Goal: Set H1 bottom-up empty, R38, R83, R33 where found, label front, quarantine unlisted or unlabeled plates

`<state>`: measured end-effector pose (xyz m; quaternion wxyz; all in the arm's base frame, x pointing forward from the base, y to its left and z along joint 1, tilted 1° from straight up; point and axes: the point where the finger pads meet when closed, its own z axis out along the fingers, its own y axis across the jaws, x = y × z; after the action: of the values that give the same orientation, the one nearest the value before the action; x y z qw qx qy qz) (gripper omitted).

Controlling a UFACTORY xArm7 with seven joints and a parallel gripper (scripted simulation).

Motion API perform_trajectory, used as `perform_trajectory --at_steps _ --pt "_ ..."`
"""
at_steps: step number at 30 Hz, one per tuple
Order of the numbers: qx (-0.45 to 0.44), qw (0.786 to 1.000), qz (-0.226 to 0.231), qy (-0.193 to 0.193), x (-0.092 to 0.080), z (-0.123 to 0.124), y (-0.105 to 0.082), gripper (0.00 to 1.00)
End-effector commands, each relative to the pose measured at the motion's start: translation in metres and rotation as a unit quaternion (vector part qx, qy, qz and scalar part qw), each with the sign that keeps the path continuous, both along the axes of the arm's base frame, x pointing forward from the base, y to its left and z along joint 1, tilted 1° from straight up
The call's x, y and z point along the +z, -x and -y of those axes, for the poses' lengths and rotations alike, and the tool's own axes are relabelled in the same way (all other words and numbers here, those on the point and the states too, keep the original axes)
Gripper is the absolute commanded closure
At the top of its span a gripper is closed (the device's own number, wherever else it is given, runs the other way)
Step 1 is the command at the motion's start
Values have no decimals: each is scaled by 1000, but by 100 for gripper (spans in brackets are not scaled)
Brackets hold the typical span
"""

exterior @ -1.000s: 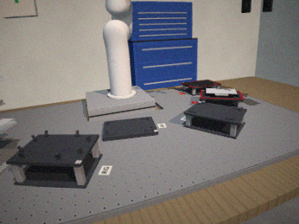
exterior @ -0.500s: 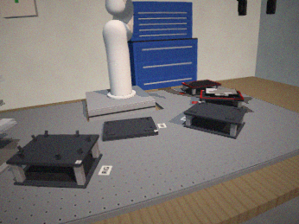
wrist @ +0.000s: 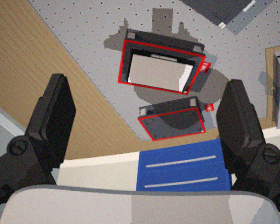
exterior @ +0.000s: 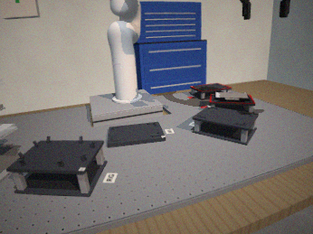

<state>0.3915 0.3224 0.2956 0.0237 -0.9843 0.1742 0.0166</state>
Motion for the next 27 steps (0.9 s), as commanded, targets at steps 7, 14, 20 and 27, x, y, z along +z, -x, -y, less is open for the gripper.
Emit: perform_trajectory --at_steps 7,14,20,27 --pt "-81 997 2 2 -7 40 -28 0" --pt "-114 994 2 3 -11 57 -38 0" --pt "-157 988 2 5 -17 83 -52 0" --pt "-233 973 1 7 -22 110 -63 0"
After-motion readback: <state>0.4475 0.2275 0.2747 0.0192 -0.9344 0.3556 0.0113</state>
